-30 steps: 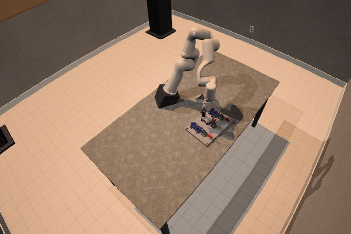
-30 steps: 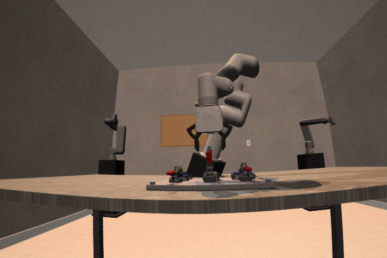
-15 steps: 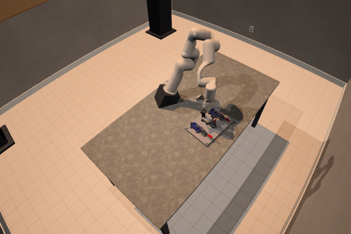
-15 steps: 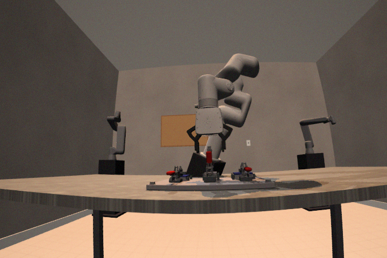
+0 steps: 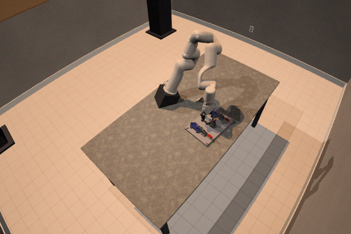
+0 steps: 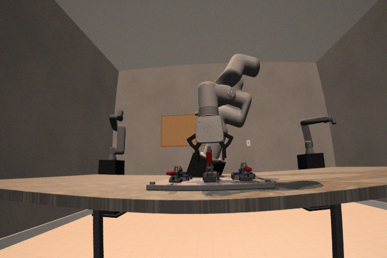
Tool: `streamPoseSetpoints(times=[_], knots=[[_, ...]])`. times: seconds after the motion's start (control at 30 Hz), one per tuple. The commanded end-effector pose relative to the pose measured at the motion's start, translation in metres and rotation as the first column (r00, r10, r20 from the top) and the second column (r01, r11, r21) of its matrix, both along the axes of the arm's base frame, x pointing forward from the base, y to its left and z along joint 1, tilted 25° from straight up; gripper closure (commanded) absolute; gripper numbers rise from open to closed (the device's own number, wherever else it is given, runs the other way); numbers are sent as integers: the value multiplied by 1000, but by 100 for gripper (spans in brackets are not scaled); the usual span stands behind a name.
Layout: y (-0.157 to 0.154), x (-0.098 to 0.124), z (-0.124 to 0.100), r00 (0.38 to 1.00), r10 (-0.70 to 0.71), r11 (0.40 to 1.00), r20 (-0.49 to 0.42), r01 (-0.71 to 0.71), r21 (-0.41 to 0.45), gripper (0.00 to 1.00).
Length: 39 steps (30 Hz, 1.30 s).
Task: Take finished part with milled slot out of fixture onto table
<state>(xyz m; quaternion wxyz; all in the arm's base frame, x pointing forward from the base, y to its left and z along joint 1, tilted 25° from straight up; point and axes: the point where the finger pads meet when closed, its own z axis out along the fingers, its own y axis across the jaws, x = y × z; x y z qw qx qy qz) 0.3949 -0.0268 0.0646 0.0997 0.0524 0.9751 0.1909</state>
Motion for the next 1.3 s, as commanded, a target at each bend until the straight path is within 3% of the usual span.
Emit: streamPoseSetpoints(times=[0.0, 1.27], knots=[[2, 2, -5, 1000, -1, 1000, 3, 1, 0, 0], [4, 4, -10, 1000, -1, 1000, 2, 1, 0, 0]])
